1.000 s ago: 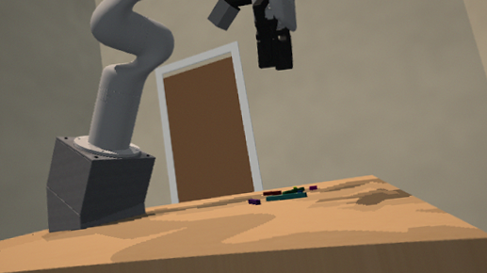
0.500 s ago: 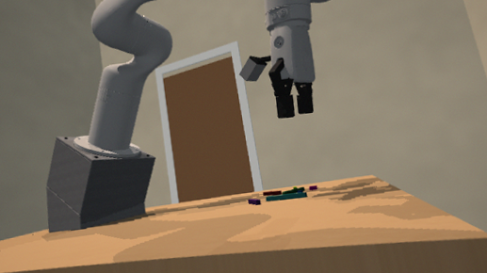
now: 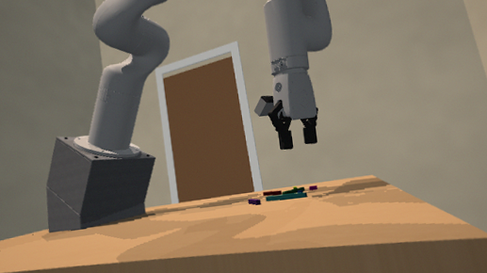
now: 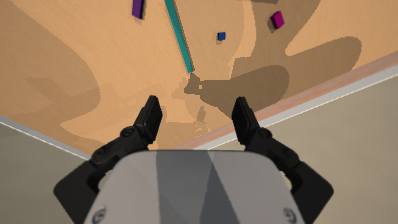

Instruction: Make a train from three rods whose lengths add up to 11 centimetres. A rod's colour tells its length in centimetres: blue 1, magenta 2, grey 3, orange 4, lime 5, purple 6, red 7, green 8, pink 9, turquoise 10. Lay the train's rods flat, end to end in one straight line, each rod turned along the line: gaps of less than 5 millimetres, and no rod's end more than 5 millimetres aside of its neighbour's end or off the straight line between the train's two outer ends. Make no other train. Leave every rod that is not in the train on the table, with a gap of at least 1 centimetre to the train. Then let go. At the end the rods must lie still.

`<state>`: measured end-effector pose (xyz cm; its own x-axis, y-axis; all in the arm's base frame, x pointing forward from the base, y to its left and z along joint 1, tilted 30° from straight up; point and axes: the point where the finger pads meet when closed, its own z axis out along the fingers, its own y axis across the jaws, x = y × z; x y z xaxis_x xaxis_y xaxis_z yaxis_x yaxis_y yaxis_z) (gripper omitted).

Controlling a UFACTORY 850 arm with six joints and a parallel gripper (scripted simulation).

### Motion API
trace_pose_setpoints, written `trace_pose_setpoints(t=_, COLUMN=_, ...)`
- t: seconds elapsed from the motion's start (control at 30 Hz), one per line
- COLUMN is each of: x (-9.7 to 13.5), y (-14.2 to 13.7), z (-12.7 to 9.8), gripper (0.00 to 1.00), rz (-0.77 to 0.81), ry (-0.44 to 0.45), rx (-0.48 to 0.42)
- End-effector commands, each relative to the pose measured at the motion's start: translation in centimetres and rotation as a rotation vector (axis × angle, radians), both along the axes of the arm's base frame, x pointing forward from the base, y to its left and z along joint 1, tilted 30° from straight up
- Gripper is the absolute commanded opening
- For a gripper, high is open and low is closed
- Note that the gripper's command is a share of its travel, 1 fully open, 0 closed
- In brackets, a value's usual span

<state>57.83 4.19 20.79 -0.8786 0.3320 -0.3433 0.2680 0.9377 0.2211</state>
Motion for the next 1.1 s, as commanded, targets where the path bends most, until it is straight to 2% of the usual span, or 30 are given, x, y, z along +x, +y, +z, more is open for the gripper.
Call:
trace_pose_setpoints(t=0.0, x=-0.4, y=2.9, z=-2.2, gripper=1.0, rz=-0.085, ry=-0.018, rx=-0.003)
trace_pose_setpoints(t=0.07, x=-0.4, y=2.9, z=-2.2, gripper=1.0, rz=-0.085, ry=-0.018, rx=-0.003)
trace_pose_setpoints(t=0.1, x=-1.1, y=4.5, z=-3.5, gripper=1.0, rz=-0.132, ry=-0.03, rx=0.0)
trace_pose_setpoints(t=0.3, x=-1.1, y=4.5, z=-3.5, gripper=1.0, rz=-0.132, ry=-0.03, rx=0.0)
trace_pose_setpoints(t=0.33, x=-1.7, y=5.9, z=-4.6, gripper=1.0, rz=-0.174, ry=-0.043, rx=0.002)
trace_pose_setpoints(t=0.57, x=-1.7, y=5.9, z=-4.6, gripper=1.0, rz=-0.174, ry=-0.043, rx=0.002)
trace_pose_setpoints(t=0.6, x=-2.4, y=7.0, z=-5.5, gripper=1.0, rz=-0.21, ry=-0.056, rx=0.003)
trace_pose_setpoints(t=0.77, x=-2.4, y=7.0, z=-5.5, gripper=1.0, rz=-0.21, ry=-0.056, rx=0.003)
trace_pose_setpoints(t=0.8, x=-3.0, y=7.8, z=-6.2, gripper=1.0, rz=-0.24, ry=-0.068, rx=0.005)
trace_pose_setpoints(t=1.07, x=-4.2, y=9.4, z=-7.5, gripper=1.0, rz=-0.295, ry=-0.093, rx=0.008)
